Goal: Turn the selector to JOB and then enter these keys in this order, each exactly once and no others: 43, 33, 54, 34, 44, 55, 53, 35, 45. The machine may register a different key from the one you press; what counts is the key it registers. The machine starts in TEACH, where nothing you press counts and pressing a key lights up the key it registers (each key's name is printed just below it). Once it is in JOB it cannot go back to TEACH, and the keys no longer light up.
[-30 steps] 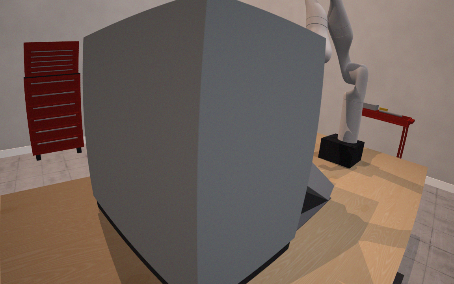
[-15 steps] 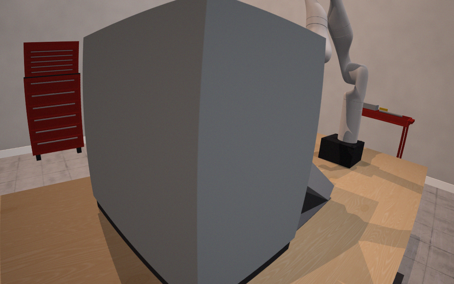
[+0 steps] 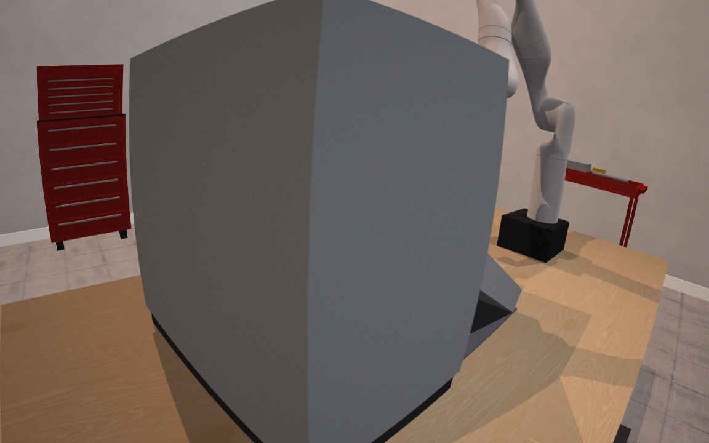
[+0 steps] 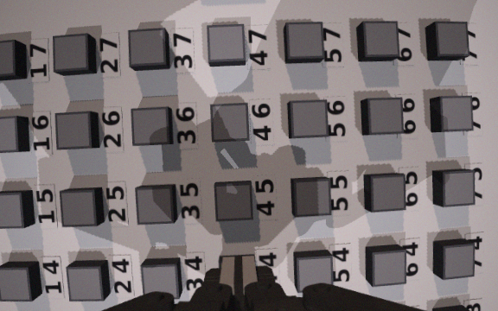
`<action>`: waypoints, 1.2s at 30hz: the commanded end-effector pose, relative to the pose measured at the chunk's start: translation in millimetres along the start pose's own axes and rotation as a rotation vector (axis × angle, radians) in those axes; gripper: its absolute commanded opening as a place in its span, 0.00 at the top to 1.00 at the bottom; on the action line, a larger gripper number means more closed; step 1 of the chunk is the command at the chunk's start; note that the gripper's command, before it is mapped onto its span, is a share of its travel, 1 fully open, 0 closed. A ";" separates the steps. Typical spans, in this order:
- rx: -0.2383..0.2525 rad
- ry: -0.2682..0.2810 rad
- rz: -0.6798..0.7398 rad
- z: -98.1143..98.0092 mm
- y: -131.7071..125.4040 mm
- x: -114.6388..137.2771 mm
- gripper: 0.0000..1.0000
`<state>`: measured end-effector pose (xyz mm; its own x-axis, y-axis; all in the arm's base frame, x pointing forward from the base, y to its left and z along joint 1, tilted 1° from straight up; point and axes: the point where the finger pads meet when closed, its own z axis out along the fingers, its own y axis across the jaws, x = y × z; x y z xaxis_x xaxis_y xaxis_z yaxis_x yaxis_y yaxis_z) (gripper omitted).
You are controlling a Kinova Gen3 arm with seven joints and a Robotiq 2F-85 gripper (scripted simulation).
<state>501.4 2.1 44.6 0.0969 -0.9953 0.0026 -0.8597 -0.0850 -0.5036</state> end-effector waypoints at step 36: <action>0.002 0.000 0.000 -31.8 -0.8 0.1 0.90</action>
<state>485.5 0.6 71.6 0.0967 -0.9953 0.0024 -0.8600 -0.0847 -0.5032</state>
